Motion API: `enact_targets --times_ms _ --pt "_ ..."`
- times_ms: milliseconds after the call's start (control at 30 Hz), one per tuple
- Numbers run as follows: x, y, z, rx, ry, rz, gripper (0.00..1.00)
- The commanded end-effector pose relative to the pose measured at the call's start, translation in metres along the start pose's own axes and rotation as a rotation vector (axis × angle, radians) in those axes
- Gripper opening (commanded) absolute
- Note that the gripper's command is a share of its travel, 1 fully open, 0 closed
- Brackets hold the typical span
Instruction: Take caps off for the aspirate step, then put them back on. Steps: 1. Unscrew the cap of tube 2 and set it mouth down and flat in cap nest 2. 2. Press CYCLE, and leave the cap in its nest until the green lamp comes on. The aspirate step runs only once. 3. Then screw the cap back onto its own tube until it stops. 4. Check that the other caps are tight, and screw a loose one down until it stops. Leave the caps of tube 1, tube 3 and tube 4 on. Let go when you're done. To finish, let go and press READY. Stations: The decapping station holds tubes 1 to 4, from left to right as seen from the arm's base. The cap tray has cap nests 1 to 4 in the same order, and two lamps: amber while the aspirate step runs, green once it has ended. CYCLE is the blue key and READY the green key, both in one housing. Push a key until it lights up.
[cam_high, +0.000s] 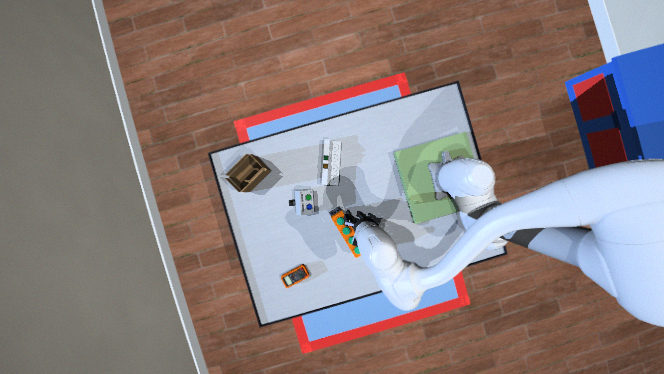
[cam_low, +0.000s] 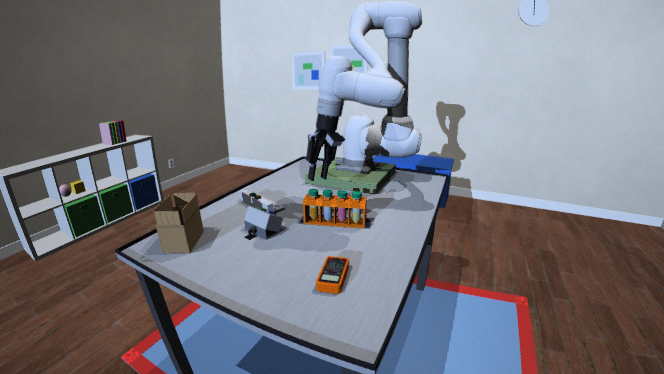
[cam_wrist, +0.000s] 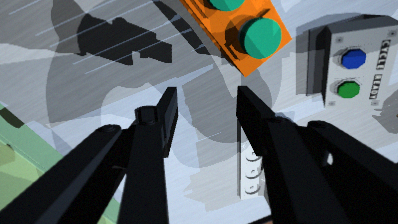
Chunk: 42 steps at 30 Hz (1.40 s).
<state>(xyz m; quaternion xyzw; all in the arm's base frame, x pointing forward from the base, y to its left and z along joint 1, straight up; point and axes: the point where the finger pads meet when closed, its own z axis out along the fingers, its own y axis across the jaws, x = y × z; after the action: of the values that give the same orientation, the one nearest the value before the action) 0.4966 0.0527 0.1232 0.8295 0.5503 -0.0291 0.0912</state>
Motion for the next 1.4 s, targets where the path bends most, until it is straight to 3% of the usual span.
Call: enact_targets --times_ms 0,400,600,800,1100,1267,1333,1367 --pt "-0.01 0.014 0.0 0.046 0.034 -0.139 0.41" --pt "-0.039 0.046 0.002 0.075 0.116 -0.461 0.41" --pt "-0.055 0.063 0.002 0.069 0.173 -0.653 0.41" --pt "-0.061 0.069 0.002 0.063 0.19 -0.71 0.41" --pt "-0.061 0.067 0.002 0.06 0.186 -0.71 0.41" --pt "-0.023 0.052 -0.006 0.097 0.163 -0.308 0.41" --pt "-0.023 0.052 -0.006 0.097 0.163 -0.308 0.41" --pt "-0.016 0.049 -0.008 0.104 0.158 -0.213 0.41"
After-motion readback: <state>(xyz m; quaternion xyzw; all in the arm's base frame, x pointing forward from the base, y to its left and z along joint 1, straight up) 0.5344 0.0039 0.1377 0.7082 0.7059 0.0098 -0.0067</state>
